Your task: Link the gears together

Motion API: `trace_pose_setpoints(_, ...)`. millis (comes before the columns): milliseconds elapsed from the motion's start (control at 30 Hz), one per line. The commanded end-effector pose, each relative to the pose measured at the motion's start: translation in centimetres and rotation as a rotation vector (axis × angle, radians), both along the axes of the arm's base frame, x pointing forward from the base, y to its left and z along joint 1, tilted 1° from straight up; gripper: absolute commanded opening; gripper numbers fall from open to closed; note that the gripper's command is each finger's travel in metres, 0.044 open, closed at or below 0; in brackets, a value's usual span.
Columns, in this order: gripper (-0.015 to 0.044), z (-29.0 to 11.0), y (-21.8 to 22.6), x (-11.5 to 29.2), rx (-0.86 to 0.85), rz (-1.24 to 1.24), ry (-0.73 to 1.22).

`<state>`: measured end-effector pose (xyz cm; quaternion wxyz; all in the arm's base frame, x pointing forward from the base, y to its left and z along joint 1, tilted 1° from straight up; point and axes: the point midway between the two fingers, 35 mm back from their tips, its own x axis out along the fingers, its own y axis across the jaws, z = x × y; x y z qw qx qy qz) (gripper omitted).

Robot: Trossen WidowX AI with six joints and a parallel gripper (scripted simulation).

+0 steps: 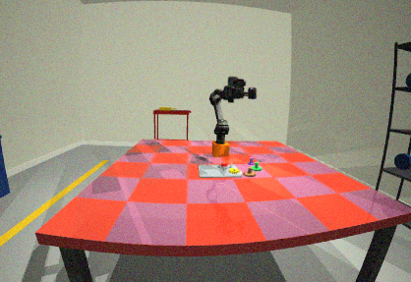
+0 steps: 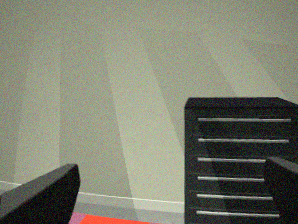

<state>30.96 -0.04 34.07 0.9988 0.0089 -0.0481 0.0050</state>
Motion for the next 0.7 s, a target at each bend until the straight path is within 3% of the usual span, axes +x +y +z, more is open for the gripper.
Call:
trace_pose_setpoints(0,0.0426,-0.2,0.1,0.2,0.001,0.002,0.012)
trace_pose_setpoints(333,0.044,-13.6,4.4,6.3,0.008,0.102,0.679)
trace_pose_setpoints(500,0.044,-21.0,6.8,6.2,-0.023,0.135,1.039)
trace_pose_setpoints(667,0.044,-27.7,8.6,3.6,-0.083,0.146,1.401)
